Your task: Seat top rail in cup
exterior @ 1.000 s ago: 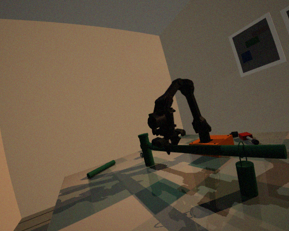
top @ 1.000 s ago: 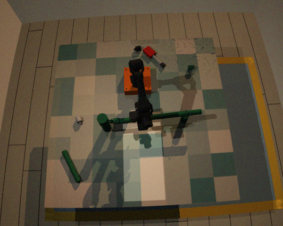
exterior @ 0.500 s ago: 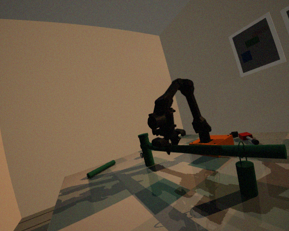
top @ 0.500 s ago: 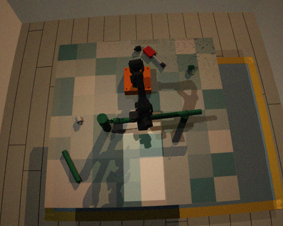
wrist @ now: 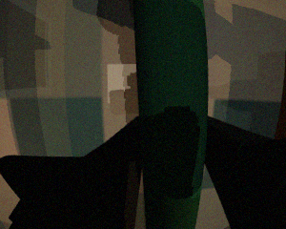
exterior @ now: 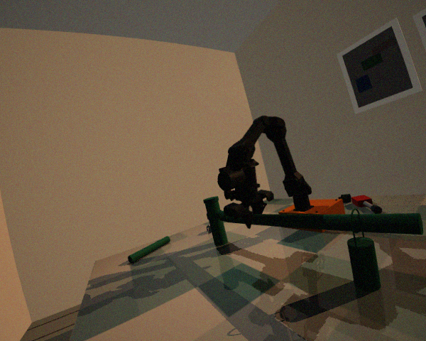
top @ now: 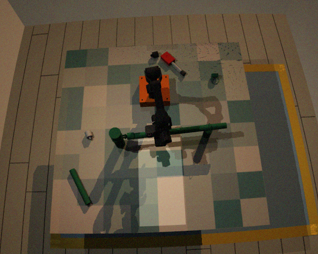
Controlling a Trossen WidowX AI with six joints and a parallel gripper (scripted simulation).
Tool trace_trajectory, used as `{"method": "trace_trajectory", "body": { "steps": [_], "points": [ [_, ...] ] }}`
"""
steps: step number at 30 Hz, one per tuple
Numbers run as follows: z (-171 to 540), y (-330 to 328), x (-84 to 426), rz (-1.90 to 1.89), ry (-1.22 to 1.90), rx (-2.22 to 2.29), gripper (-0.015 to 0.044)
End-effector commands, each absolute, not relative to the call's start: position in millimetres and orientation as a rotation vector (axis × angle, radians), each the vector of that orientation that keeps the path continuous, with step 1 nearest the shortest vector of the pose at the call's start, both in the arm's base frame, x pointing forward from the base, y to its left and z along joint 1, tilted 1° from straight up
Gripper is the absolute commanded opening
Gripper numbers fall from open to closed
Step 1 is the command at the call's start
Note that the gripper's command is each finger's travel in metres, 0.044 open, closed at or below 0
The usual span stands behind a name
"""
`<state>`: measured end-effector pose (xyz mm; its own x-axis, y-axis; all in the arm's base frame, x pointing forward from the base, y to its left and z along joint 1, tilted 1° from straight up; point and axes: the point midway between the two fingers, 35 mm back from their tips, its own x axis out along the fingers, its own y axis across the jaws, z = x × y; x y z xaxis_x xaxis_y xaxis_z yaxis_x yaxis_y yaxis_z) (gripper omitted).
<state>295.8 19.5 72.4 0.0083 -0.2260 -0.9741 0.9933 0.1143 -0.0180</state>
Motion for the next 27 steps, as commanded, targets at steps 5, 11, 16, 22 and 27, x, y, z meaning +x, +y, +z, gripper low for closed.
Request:
{"method": "trace_trajectory", "body": {
  "steps": [5,11,16,22,27],
  "points": [
    [75.6,18.5,296.0,-1.228,1.088,0.951,0.0000],
    [76.2,18.2,296.0,-1.229,1.087,0.951,0.0000],
    [76.7,17.9,296.0,-1.229,1.086,0.950,0.0000],
    [77.3,17.5,296.0,-1.230,1.085,0.949,0.0000],
    [77.8,17.2,296.1,-1.230,1.085,0.949,0.0000]
  ]
}}
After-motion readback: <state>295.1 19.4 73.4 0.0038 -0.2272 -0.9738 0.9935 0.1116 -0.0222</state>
